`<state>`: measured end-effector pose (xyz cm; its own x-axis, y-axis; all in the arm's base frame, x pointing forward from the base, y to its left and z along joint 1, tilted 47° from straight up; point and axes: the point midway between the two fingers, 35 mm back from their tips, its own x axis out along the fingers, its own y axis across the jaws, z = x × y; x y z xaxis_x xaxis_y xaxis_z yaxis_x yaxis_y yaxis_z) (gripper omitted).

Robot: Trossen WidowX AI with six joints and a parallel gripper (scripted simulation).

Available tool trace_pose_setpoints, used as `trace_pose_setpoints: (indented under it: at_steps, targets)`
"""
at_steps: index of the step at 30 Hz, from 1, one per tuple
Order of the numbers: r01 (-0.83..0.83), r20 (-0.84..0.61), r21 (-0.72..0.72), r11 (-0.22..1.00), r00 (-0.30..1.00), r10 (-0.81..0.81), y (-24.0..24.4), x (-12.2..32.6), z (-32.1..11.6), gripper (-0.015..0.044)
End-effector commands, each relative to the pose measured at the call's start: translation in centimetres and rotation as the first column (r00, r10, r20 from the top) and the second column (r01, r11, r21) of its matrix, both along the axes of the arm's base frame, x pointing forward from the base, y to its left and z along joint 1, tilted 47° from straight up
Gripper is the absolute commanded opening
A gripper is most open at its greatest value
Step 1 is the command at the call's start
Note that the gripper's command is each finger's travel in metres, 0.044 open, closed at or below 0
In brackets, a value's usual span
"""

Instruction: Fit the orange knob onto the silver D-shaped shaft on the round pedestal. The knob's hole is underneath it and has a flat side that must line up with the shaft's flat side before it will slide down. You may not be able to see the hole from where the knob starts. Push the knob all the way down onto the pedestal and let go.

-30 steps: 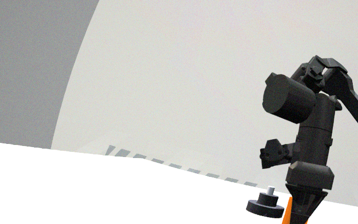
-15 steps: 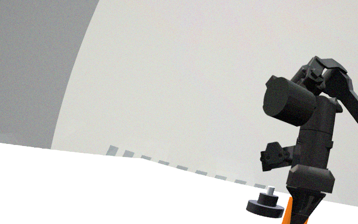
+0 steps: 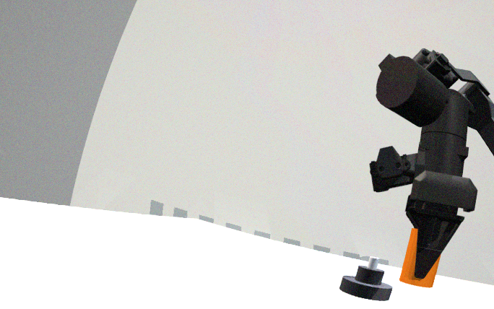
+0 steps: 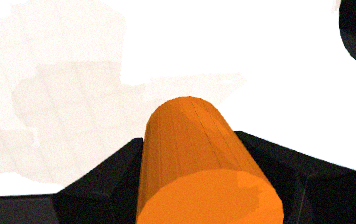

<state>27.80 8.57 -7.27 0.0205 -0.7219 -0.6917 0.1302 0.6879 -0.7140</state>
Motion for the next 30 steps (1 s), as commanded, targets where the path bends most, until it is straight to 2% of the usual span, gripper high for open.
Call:
trace_pose_setpoints:
  at_steps: [1, 9, 16, 30]
  targets:
    - [0.000, 0.014, 0.012, 1.000, 1.000, 0.000, 2.7, -0.1, 2.1, 0.0000]
    - [0.003, 0.013, 0.005, 1.000, 1.000, -0.003, 6.4, -1.3, 5.8, 0.0000]
    - [-0.002, 0.012, 0.018, 1.000, 1.000, 0.002, 6.4, -1.4, 5.9, 0.0000]
    - [-0.036, 0.029, 0.269, 0.963, 0.999, 0.030, 7.4, -1.5, 8.0, 0.0000]
